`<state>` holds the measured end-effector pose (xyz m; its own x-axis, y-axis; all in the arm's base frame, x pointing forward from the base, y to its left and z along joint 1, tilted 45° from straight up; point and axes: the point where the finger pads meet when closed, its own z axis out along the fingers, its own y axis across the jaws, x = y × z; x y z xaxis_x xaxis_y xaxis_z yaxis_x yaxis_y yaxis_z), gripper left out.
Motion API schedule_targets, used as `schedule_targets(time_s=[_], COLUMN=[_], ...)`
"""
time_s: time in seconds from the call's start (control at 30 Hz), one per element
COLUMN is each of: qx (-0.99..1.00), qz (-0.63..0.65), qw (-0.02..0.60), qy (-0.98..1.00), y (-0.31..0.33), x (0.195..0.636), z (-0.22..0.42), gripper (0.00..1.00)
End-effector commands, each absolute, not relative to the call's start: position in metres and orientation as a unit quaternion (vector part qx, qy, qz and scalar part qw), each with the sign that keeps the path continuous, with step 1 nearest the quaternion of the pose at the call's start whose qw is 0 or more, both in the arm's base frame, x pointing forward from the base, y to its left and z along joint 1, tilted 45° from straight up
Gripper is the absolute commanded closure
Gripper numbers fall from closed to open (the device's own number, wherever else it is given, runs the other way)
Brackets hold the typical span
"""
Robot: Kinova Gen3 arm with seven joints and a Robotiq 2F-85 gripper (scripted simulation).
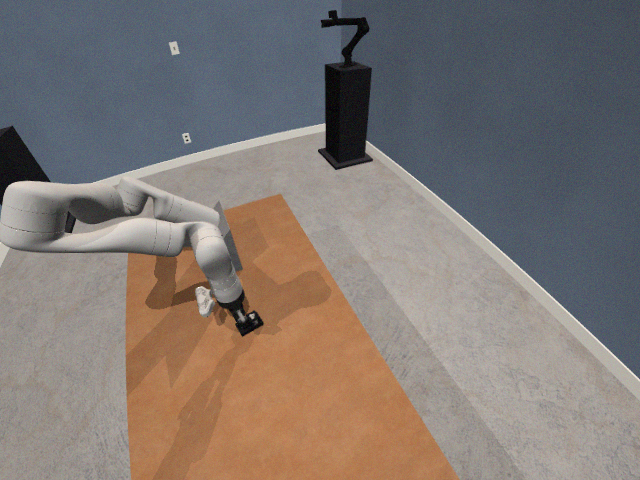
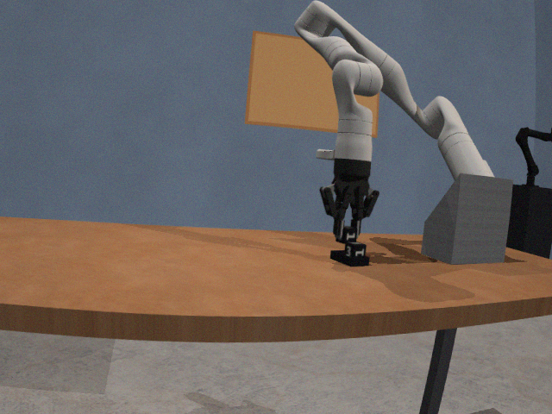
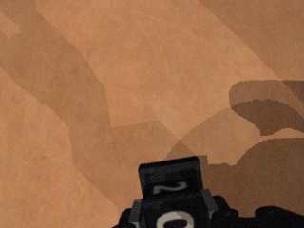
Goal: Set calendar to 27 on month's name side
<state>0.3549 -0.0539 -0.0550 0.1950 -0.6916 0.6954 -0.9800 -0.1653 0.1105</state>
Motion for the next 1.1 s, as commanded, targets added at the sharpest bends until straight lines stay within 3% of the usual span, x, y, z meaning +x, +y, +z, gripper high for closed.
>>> schedule_targets(time_s=[0.0, 1.07], qx=[0.72, 0.72], qz=[0.255, 0.255], qw=[0.283, 0.283], qy=[-0.581, -0.581], y=[-0.055, -0.0649], x=[0.3546, 0.3552], z=[-0.0566, -0.0665], gripper=[0.72, 0.72])
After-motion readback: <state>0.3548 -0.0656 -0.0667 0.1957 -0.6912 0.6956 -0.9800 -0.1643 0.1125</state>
